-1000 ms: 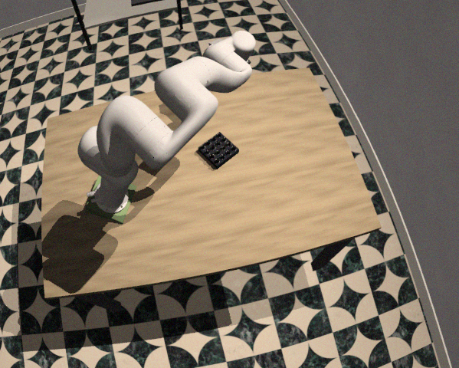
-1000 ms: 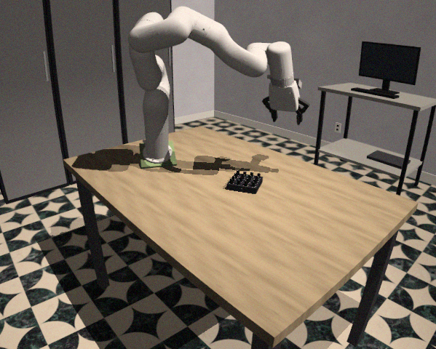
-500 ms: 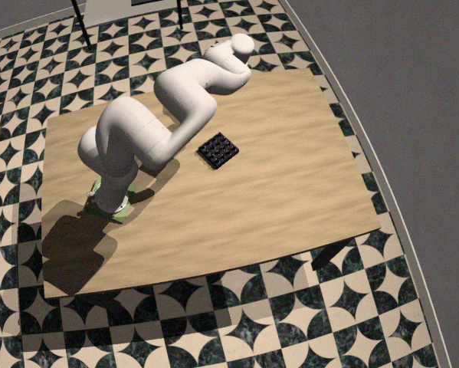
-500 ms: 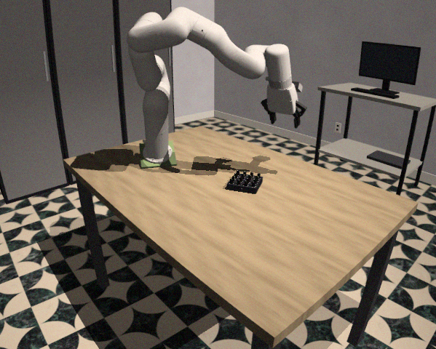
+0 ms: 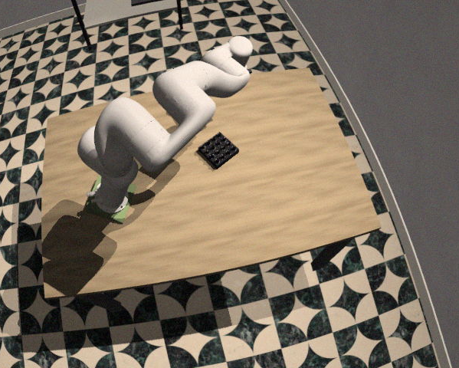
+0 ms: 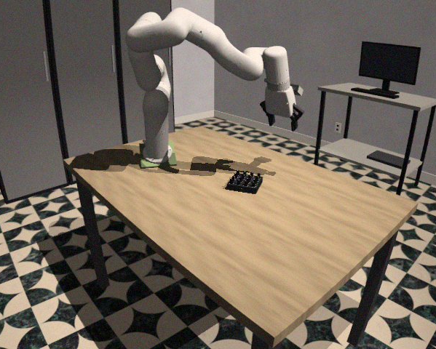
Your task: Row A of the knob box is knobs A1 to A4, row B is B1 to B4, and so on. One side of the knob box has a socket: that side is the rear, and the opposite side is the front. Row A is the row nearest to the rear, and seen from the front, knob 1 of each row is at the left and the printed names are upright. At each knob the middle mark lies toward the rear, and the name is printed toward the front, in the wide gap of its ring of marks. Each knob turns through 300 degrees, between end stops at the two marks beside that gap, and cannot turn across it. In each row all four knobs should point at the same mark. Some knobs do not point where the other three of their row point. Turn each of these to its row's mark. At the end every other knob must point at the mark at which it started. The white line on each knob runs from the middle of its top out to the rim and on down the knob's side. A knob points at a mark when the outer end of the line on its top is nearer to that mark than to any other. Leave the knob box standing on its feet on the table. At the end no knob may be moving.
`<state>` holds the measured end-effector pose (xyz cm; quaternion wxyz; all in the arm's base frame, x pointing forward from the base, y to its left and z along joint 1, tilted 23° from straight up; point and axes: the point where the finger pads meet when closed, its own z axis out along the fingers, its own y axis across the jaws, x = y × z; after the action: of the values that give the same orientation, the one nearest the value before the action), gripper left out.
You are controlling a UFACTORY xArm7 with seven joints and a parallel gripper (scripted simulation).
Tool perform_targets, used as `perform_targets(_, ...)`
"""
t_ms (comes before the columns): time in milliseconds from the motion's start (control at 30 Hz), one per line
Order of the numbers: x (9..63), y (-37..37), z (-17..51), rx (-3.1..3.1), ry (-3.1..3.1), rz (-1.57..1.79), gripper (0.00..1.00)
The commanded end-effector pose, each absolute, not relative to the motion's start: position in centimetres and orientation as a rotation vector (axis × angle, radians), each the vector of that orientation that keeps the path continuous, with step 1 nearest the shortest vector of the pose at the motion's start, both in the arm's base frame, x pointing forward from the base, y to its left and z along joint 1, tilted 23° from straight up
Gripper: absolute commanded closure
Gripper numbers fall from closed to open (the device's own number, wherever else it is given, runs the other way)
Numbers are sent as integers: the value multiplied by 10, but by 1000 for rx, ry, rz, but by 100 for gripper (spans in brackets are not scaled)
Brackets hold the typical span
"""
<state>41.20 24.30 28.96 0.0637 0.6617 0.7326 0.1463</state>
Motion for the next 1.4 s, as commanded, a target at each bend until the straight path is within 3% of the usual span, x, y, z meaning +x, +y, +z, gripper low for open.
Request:
perform_targets(0,412,244,291,1997,2211,448,0)
perform_targets(1367,410,204,261,2326,1813,427,0)
